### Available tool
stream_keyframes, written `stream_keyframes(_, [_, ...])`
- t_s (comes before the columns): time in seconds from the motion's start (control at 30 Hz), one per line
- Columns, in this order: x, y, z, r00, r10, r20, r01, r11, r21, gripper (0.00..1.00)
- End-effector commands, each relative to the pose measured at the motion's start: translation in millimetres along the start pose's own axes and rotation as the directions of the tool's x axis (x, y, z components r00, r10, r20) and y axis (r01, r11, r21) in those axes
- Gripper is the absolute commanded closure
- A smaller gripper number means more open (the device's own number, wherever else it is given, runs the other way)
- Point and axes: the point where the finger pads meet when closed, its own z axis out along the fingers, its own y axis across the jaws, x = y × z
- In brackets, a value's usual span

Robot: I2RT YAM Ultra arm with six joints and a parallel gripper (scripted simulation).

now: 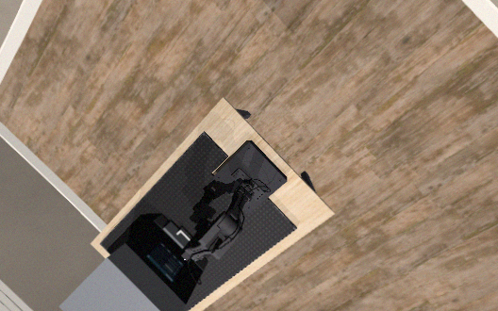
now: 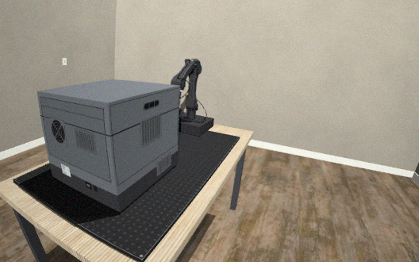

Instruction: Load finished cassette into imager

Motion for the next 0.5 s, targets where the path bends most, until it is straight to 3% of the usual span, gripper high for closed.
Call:
stream_keyframes(0.0, [-0.4, 0.2, -6.4, 0.988, 0.145, -0.056, -0.149, 0.987, -0.057, 0.65])
stream_keyframes(0.13, [-0.3, 0.1, -6.3, 0.965, 0.241, -0.105, -0.251, 0.964, -0.09, 0.65])
stream_keyframes(0.23, [-0.7, 0.3, -7.1, 0.965, 0.241, -0.102, -0.25, 0.964, -0.091, 0.65])
stream_keyframes(0.3, [-3.4, 1.5, -14.9, 0.969, 0.235, -0.073, -0.241, 0.966, -0.091, 0.65])
stream_keyframes(0.47, [-3.5, 1.9, -14.8, 0.97, 0.234, -0.073, -0.24, 0.967, -0.091, 0.65])
